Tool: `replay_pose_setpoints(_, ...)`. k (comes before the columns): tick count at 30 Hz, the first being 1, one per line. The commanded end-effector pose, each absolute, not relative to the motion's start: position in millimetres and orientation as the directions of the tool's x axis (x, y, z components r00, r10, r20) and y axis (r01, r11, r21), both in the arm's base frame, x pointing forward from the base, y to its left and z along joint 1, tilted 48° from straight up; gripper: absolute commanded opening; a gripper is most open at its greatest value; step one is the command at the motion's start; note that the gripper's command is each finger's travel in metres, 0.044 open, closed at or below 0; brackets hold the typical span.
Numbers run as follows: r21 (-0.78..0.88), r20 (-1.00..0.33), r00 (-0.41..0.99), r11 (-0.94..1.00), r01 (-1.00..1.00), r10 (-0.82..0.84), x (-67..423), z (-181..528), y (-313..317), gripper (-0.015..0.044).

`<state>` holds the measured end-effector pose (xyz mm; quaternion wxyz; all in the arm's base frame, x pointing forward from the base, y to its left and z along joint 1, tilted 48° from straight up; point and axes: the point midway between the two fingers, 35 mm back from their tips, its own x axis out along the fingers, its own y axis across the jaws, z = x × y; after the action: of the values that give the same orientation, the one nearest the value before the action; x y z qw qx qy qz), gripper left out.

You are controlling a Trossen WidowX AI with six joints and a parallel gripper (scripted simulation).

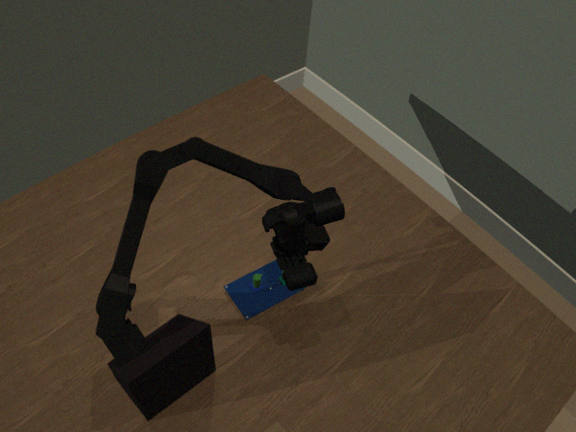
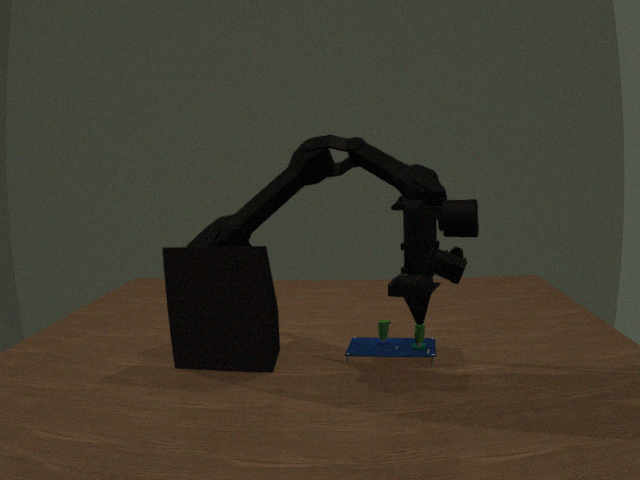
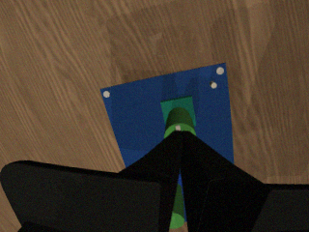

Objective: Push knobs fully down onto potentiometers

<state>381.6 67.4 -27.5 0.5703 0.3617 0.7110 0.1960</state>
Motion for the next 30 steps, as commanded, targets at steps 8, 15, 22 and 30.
replay_pose_setpoints(8,0.694,-0.667,-0.102,0.665,0.274,0.738,381.6,-34.8,79.1,0.0)
replay_pose_setpoints(15,0.694,-0.667,-0.102,0.665,0.274,0.738,381.6,-35.2,79.5,0.0)
replay_pose_setpoints(22,0.694,-0.667,-0.102,0.666,0.274,0.738,382.3,-31.8,75.6,0.0)
replay_pose_setpoints(30,0.694,-0.668,-0.102,0.666,0.274,0.737,383.8,-23.4,66.1,0.0)
